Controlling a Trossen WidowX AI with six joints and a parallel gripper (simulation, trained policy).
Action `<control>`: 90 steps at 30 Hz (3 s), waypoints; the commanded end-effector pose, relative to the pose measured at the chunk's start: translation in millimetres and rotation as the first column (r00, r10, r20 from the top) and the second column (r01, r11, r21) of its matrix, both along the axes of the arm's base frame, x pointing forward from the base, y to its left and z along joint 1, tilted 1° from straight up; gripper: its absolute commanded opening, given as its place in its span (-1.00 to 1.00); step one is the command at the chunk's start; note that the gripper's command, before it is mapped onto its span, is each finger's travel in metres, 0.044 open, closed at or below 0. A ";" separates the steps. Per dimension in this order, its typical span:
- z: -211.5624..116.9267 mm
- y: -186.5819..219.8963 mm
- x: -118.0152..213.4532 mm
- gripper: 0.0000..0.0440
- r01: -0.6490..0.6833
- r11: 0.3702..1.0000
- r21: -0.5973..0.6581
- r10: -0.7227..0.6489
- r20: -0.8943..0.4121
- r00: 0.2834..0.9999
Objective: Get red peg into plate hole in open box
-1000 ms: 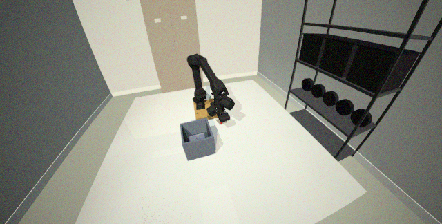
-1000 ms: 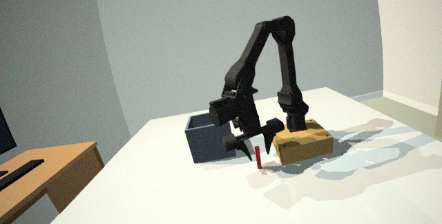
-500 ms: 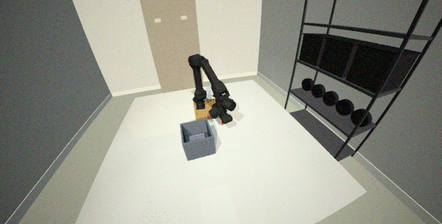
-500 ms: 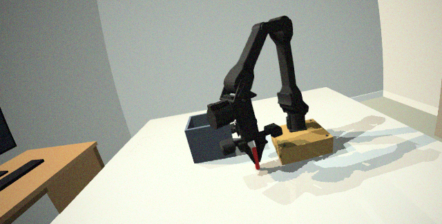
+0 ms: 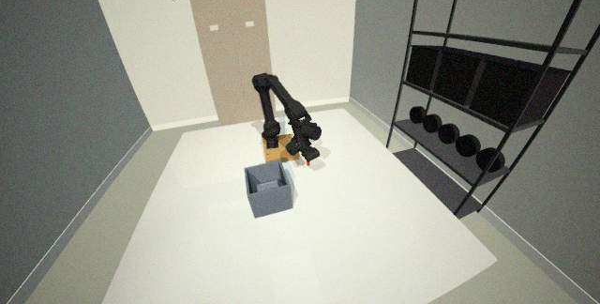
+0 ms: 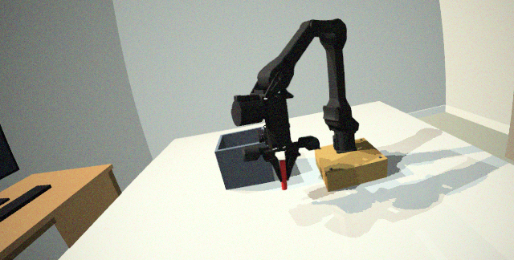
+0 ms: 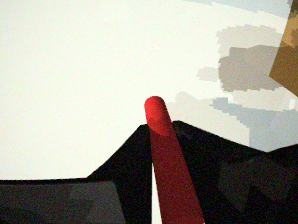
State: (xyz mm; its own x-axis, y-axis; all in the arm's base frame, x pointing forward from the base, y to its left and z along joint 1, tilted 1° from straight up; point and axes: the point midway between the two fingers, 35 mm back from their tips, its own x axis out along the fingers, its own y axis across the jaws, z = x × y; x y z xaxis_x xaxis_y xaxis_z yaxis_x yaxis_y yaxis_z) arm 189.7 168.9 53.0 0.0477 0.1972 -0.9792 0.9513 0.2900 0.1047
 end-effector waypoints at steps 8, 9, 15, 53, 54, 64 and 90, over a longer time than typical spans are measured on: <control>47.8 0.6 24.7 -1.00 -0.013 0.999 0.048 0.007 0.117 0.993; 52.2 -0.9 27.0 -1.00 -0.014 0.999 0.048 0.008 0.129 0.992; 81.0 -13.9 40.2 -1.00 -0.015 0.999 0.041 0.007 0.193 0.981; 109.7 -132.1 90.6 -1.00 0.114 0.983 -0.142 -0.084 0.200 0.976; 109.0 -134.2 91.5 -1.00 0.115 0.983 -0.144 -0.085 0.196 0.977; 99.0 -152.8 100.4 -1.00 0.116 0.981 -0.155 -0.092 0.156 0.983; 40.3 -177.9 124.9 -1.00 0.087 0.987 -0.138 -0.077 0.080 0.994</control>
State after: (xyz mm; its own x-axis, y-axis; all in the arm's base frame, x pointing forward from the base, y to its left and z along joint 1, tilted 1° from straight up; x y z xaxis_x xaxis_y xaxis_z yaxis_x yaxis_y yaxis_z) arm 314.6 -8.6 100.3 0.1407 0.0414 -0.9892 0.9639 0.2223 0.1464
